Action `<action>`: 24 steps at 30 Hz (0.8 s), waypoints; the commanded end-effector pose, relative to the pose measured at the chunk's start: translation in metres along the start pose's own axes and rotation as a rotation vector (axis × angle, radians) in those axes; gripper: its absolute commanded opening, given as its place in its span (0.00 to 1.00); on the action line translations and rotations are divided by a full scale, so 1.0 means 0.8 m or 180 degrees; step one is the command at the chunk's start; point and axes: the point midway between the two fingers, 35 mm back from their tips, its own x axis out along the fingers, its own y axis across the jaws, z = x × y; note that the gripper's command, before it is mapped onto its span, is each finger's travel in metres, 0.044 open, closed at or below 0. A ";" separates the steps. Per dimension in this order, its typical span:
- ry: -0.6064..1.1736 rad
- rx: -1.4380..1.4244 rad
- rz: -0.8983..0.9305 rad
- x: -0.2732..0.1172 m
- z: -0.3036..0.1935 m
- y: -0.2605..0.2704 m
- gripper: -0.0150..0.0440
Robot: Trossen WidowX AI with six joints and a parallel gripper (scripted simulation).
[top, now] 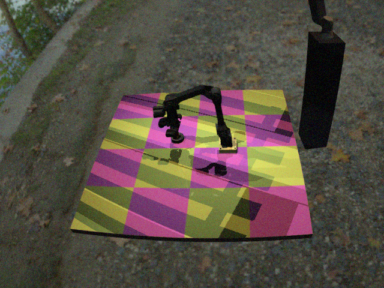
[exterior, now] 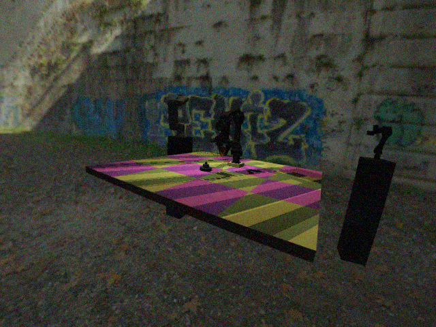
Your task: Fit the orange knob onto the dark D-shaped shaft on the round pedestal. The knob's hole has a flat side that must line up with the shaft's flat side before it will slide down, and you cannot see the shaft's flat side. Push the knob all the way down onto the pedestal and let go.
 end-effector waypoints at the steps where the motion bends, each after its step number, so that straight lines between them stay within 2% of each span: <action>1: -0.0010 -0.0008 0.0006 0.003 0.007 -0.014 0.25; 24: -0.0004 -0.0034 -0.0027 0.027 0.030 -0.098 0.25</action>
